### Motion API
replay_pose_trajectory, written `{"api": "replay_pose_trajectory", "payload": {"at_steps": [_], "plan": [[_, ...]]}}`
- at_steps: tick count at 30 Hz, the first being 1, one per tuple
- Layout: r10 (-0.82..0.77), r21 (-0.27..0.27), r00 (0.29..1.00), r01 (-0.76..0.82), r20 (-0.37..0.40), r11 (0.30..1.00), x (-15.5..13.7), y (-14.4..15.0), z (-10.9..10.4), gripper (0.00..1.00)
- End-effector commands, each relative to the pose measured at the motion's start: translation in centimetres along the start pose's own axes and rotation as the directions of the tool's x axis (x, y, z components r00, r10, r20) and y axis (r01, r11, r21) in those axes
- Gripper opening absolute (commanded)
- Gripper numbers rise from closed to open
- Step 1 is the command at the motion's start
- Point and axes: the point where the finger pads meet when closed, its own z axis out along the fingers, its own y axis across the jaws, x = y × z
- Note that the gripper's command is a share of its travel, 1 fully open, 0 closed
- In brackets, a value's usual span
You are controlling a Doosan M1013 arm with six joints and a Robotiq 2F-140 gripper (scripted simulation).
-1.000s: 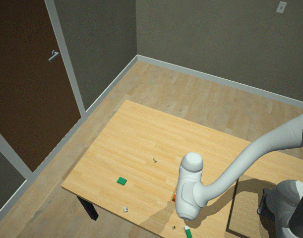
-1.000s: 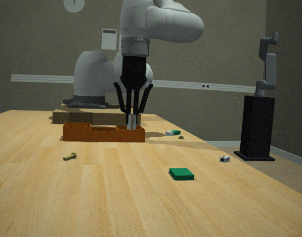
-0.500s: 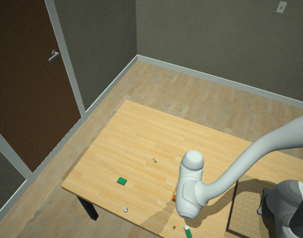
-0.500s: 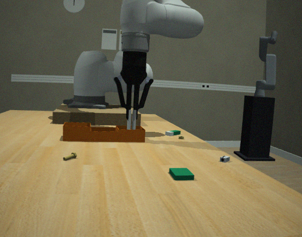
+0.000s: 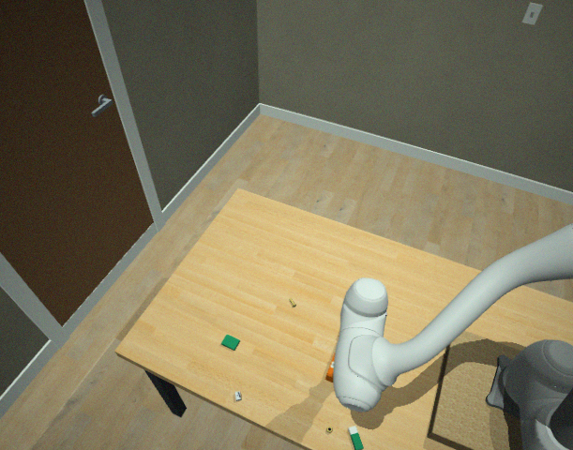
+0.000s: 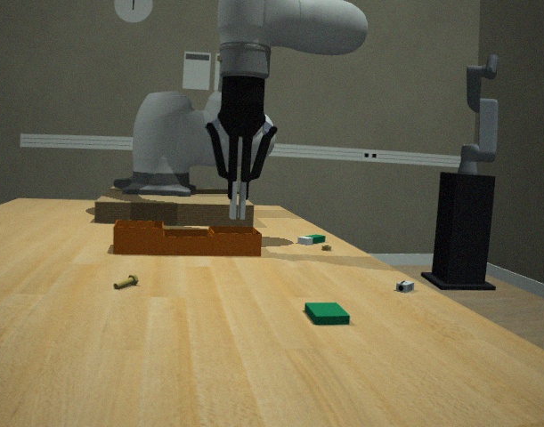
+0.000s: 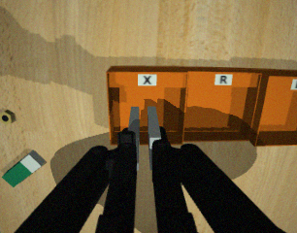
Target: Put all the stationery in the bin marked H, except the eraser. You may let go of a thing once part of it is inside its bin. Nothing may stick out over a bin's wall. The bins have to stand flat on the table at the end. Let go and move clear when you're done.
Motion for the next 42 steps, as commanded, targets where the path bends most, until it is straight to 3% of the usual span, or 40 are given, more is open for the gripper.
{"api": "replay_pose_trajectory", "payload": {"at_steps": [1,4,10,12,20,26,27,29,42], "plan": [[0.000,0.000,1.000,0.000,0.000,1.000,0.0,0.0,-1.2,0.15],[0.000,0.000,1.000,0.000,0.000,1.000,0.0,0.0,-1.6,0.15],[0.000,0.000,1.000,0.000,0.000,1.000,0.0,0.0,-6.6,0.15],[0.000,0.000,1.000,0.000,0.000,1.000,0.0,0.0,-6.6,0.15],[0.000,0.000,1.000,0.000,0.000,1.000,0.0,0.0,-12.7,0.15],[0.000,0.000,1.000,0.000,0.000,1.000,0.0,0.0,-12.7,0.15],[0.050,0.000,0.999,-0.050,0.000,0.999,0.8,-0.1,-12.5,0.40],[0.050,0.000,0.999,-0.050,0.000,0.999,0.8,-0.1,-12.5,0.40],[0.060,0.000,0.998,-0.060,0.000,0.998,11.1,-1.2,-9.3,0.40]]}}
